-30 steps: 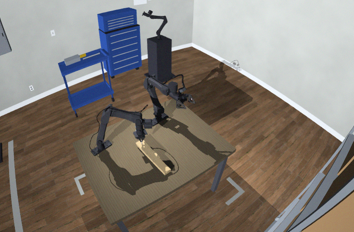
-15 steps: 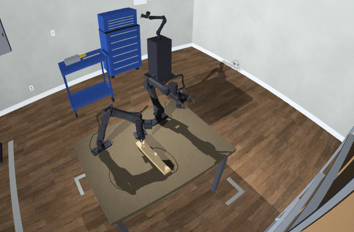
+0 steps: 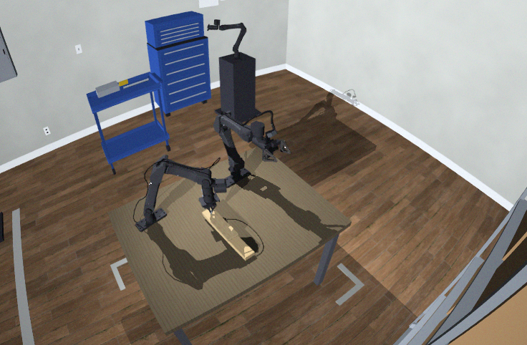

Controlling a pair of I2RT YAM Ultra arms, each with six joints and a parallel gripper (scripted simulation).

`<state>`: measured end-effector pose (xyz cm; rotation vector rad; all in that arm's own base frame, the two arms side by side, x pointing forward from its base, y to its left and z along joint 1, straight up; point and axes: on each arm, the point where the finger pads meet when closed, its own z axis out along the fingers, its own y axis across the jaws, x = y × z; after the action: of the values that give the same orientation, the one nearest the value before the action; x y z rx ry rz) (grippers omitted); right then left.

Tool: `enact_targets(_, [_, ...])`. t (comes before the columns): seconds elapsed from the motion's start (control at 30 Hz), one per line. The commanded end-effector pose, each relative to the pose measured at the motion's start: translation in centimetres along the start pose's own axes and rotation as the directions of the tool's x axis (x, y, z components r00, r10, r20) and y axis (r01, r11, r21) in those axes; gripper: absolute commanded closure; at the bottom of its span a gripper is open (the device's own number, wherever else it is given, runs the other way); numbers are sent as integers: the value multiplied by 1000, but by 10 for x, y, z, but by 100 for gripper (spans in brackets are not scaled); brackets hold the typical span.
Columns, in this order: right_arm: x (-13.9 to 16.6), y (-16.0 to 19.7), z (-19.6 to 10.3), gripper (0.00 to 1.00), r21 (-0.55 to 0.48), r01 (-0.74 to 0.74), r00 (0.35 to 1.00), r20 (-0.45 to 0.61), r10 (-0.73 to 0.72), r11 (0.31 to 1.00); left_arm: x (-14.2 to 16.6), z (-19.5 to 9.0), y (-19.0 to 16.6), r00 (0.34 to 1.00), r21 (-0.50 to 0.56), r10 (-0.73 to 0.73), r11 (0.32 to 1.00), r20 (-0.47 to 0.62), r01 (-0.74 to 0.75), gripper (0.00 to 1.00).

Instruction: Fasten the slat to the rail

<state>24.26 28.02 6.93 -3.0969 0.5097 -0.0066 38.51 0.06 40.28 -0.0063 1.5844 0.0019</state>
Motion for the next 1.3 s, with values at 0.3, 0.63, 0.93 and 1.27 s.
enact_targets(0.3, [-3, -3, 11, 88, 8, 3, 1000, -1, -3, 1000, -9, -5, 0, 1000, 5, 3, 1000, 26, -3, 0])
enact_targets(0.63, [-4, -2, 16, 88, 8, 3, 1000, -1, -3, 1000, -9, -5, 0, 1000, 5, 3, 1000, 26, -3, 0])
enact_targets(0.93, [-5, -2, 23, 88, 3, -3, 1000, 10, 3, 1000, -9, -5, 0, 1000, 5, 3, 1000, 26, -3, 0])
enact_targets(1.27, [-5, -2, 19, 88, 12, -12, 1000, 6, 12, 1000, -9, -5, 0, 1000, 5, 3, 1000, 26, -3, 0])
